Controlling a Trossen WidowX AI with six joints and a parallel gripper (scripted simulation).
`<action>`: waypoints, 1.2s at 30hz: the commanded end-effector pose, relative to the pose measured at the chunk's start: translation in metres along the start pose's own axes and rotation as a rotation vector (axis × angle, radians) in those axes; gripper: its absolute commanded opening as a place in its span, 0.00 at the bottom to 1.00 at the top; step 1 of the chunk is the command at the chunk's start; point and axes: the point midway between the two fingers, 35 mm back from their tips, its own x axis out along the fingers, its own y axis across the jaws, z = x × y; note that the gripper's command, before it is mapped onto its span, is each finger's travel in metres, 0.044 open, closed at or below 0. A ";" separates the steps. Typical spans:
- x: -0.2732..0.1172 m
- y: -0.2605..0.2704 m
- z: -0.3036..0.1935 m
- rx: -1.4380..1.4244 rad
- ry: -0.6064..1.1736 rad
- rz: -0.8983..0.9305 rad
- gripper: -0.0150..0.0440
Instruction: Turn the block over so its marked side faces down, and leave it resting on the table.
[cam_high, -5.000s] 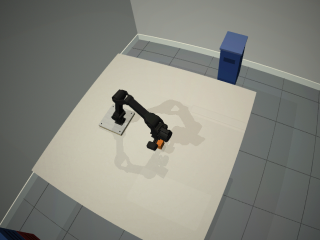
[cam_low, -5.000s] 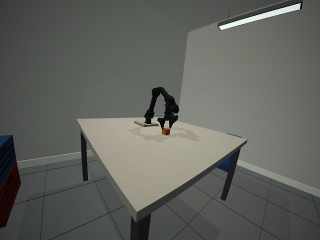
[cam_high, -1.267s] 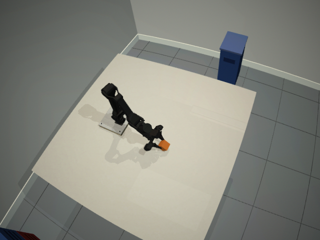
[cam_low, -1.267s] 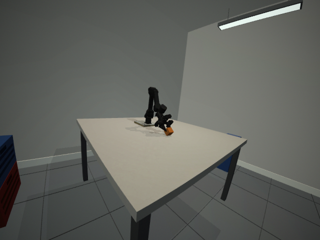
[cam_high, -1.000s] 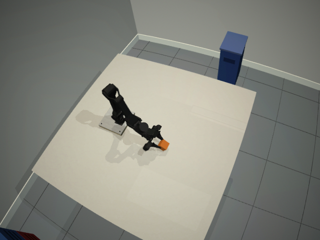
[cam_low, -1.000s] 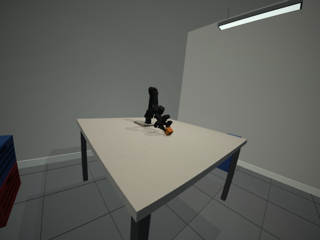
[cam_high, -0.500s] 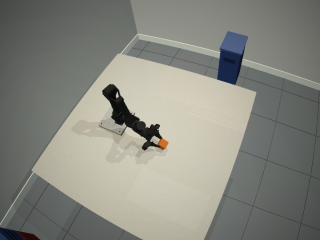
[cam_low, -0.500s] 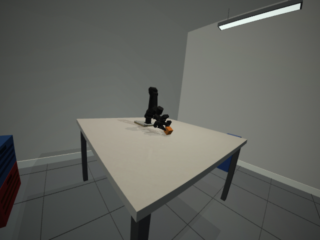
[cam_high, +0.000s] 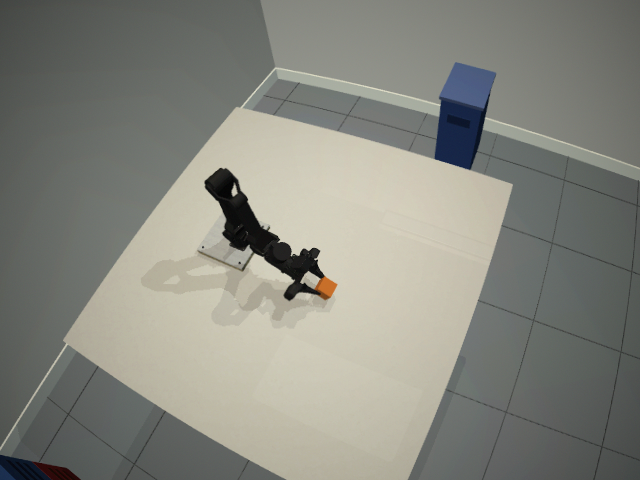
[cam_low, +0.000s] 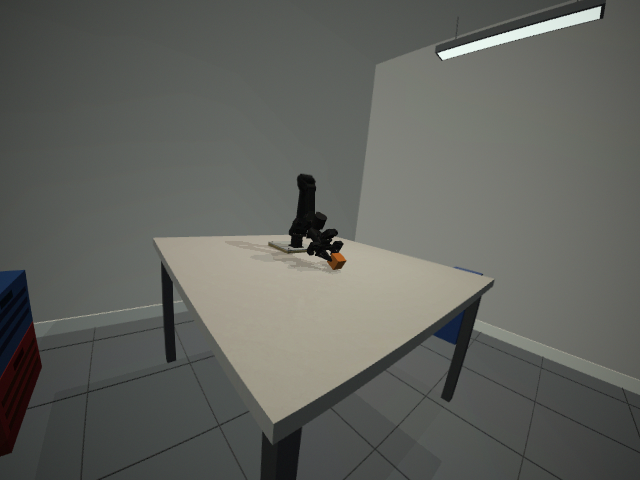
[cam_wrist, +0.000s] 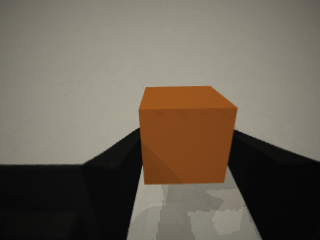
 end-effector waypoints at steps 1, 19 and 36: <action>0.000 0.001 0.001 0.004 -0.007 0.005 0.65; 0.000 0.001 0.001 0.004 -0.007 0.005 1.00; 0.000 0.001 0.001 0.004 -0.007 0.005 1.00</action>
